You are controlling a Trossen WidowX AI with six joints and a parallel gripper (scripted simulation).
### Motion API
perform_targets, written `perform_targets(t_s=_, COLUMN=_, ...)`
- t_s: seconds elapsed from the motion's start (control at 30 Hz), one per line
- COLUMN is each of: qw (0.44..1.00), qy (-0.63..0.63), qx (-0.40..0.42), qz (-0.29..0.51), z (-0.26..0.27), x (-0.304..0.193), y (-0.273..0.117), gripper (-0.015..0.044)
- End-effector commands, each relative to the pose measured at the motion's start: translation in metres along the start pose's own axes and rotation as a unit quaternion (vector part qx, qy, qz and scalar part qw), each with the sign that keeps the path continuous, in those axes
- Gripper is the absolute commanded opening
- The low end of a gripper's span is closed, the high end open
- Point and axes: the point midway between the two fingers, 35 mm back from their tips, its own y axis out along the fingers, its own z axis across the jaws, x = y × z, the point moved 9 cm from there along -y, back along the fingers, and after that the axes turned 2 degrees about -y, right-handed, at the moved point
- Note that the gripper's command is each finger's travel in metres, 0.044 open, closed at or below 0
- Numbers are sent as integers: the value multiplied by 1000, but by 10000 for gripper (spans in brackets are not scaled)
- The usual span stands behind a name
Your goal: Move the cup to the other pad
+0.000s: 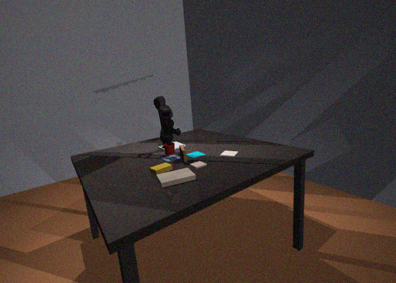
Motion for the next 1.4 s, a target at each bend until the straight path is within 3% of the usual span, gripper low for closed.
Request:
perform_targets(t_s=0.0, qw=1000, qy=2, qx=-1, qz=1, z=-1, x=0, y=-10, gripper=0)
perform_targets(t_s=0.53, qw=1000, qy=1, qx=-1, qz=2, z=-1, x=2, y=-49, gripper=0)
perform_targets(t_s=1.37, qw=1000, qy=-1, qx=-1, qz=-1, z=-1, x=9, y=-48, gripper=0)
